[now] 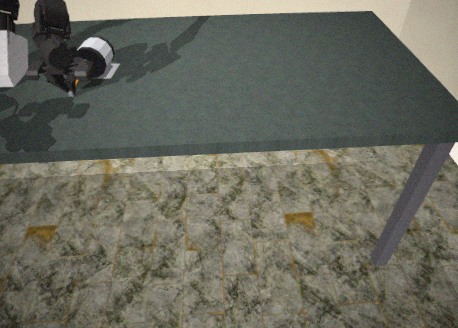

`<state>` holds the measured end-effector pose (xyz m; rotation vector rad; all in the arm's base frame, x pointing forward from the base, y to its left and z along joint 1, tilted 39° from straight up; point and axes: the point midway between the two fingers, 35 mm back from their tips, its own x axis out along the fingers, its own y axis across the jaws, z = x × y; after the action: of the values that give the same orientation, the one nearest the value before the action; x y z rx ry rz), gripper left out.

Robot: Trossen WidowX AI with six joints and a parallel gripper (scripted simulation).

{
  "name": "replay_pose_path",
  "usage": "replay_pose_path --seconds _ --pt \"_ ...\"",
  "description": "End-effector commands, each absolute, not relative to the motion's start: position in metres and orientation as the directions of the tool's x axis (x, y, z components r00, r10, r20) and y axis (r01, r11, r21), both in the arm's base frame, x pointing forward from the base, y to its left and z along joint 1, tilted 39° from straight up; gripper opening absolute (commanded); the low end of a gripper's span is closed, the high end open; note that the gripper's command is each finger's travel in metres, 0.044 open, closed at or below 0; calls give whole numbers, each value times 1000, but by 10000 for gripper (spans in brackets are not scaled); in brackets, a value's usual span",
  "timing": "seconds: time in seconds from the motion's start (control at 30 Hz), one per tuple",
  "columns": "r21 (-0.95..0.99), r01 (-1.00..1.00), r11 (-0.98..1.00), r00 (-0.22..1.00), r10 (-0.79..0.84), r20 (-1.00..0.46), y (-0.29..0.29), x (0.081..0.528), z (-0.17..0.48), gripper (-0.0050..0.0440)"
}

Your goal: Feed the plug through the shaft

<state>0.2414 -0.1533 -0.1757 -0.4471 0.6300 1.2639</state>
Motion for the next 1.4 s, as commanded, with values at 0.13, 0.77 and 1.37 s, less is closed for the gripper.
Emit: replay_pose_path --seconds 0.13,0.77,1.37 --pt "41 -966 254 166 739 -653 -159 217 -188 0" --pt "36 -965 259 174 736 -655 -161 215 -188 0" --pt "41 -966 254 167 739 -652 -155 219 -189 160"
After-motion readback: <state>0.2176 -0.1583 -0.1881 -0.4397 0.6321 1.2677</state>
